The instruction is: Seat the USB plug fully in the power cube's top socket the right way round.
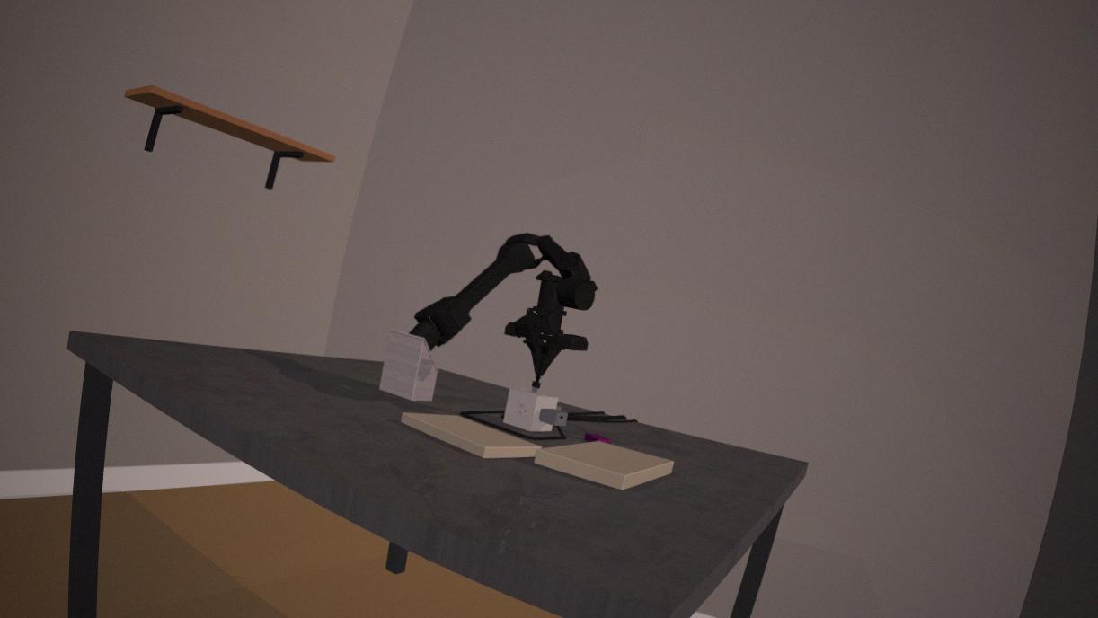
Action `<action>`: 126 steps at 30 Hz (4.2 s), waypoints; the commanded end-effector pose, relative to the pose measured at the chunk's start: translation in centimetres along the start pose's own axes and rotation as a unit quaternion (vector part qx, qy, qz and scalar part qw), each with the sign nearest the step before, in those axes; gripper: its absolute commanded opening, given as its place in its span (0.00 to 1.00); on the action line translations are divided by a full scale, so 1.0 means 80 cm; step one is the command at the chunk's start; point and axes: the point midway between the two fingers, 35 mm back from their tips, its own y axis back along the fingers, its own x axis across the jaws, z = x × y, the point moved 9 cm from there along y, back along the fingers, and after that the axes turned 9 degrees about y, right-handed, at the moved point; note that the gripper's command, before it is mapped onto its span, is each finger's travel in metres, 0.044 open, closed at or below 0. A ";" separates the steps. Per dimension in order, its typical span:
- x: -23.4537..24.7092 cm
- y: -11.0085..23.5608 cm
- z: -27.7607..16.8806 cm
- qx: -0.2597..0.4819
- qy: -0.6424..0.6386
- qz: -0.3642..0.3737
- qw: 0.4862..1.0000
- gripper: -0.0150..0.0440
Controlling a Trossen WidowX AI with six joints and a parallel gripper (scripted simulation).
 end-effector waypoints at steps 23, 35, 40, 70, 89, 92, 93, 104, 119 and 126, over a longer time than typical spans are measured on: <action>0.000 -0.004 0.000 0.001 -0.002 0.001 1.000 0.25; 0.000 -0.006 0.000 0.001 -0.002 0.001 1.000 0.25; 0.000 -0.007 0.000 0.001 -0.002 0.001 1.000 0.25; 0.000 -0.011 0.001 0.001 -0.002 0.001 1.000 0.25; 0.000 -0.014 0.001 0.002 -0.002 0.001 1.000 0.25; 0.000 -0.014 0.001 0.002 -0.002 0.001 1.000 0.25; 0.000 -0.015 0.001 0.002 -0.002 0.001 1.000 0.25; 0.000 -0.016 0.001 0.002 -0.002 0.001 1.000 0.25; 0.000 -0.017 0.001 0.002 -0.002 0.001 1.000 0.25; 0.000 -0.017 0.001 0.002 -0.002 0.001 1.000 0.25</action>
